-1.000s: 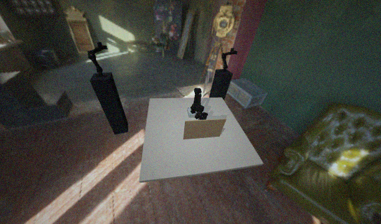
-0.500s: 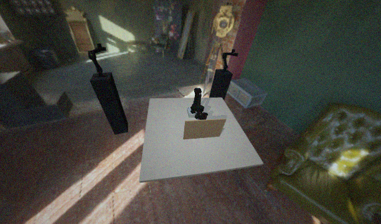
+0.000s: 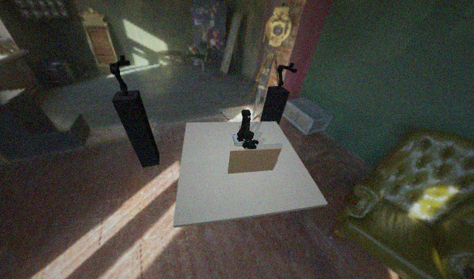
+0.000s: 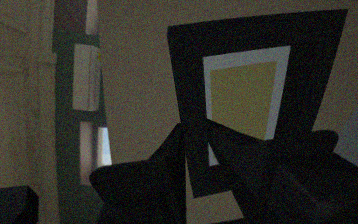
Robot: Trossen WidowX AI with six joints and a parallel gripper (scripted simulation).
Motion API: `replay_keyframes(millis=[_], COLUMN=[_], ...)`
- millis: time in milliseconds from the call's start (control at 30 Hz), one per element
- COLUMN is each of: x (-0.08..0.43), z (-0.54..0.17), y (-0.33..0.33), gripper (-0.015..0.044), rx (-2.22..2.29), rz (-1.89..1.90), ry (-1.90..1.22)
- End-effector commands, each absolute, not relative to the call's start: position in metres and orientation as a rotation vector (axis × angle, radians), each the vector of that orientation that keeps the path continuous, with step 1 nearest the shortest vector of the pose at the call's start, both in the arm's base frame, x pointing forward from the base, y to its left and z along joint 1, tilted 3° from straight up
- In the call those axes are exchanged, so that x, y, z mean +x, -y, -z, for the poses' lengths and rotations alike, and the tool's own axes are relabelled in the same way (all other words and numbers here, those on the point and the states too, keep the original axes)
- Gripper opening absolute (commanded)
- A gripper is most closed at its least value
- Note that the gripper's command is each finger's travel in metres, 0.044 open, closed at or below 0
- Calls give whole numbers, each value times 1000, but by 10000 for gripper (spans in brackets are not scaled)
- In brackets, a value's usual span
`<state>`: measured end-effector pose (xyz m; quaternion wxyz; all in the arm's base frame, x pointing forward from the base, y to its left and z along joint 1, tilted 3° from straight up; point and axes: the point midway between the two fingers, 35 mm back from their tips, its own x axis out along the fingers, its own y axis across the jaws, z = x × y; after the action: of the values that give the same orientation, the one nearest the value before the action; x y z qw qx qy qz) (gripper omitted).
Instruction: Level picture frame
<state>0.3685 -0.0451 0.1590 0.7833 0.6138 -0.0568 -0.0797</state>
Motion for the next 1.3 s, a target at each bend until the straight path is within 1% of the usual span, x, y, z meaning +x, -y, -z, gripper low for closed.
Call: replay_keyframes(millis=[0,1267], x=[369,369], z=[-158,-168], y=[45,43], gripper=[0,0], rx=[1323,1323], rz=[174,174], ry=[118,118])
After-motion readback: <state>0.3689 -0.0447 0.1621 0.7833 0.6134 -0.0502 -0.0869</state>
